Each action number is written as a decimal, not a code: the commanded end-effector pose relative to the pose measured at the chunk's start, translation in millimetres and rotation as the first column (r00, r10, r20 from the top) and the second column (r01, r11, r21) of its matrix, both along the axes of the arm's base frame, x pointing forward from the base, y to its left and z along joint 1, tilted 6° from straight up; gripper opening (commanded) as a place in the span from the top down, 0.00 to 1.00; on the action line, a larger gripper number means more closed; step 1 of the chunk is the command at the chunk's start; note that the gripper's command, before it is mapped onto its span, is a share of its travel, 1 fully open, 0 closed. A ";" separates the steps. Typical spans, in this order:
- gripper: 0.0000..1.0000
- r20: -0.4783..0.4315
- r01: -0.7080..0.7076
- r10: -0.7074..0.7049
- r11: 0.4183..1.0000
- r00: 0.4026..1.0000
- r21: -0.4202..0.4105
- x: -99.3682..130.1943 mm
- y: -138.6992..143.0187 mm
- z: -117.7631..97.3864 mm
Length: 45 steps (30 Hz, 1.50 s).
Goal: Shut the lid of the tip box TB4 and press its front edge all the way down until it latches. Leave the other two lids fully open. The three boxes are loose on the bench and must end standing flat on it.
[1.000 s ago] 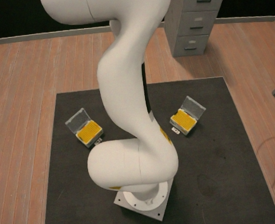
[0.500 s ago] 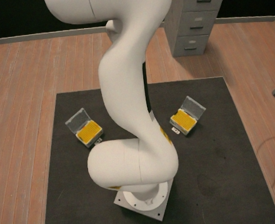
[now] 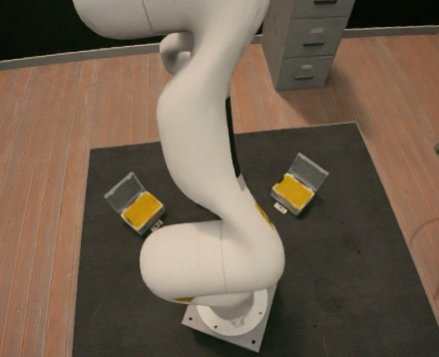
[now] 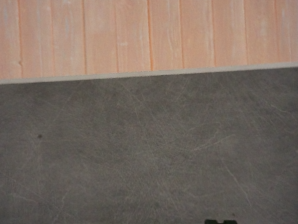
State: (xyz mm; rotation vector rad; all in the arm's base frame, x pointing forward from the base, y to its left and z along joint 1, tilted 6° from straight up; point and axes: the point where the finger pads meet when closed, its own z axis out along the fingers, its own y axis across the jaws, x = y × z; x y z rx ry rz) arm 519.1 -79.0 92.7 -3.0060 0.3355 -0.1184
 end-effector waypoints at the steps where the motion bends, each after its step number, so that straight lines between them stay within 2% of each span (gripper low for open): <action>1: 1.00 -0.029 0.003 -0.003 1.000 1.000 -0.020 1.1 0.7 0.9; 10: 1.00 -0.029 0.003 -0.003 1.000 1.000 -0.020 1.1 0.7 0.9; 45: 1.00 -0.030 0.003 -0.003 1.000 1.000 -0.020 4.2 5.1 -50.5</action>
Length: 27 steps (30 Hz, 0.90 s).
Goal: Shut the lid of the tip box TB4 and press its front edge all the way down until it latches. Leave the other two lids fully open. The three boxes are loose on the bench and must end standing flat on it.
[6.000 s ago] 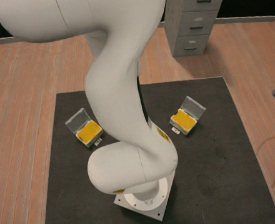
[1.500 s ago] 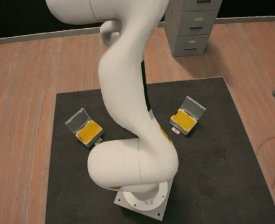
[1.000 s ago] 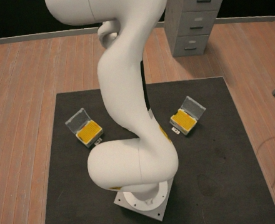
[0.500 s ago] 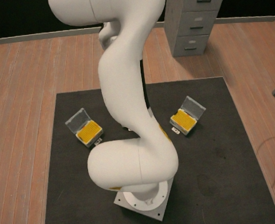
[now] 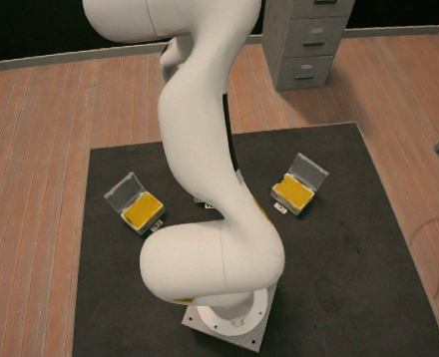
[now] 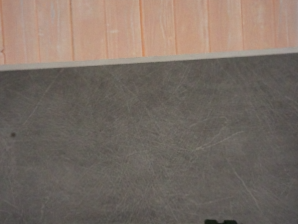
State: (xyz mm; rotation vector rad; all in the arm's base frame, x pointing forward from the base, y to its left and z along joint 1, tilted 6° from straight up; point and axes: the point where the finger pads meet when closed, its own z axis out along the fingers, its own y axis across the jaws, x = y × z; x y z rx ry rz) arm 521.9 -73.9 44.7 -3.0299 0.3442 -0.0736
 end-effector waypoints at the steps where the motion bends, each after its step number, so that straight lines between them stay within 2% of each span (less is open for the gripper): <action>1: 1.00 0.003 0.000 0.000 1.000 1.000 0.000 1.6 0.2 -4.2; 10: 1.00 0.003 0.000 0.000 1.000 1.000 0.000 2.5 1.4 -18.7; 27: 1.00 0.003 0.000 0.000 1.000 1.000 0.000 -1.5 2.3 -18.4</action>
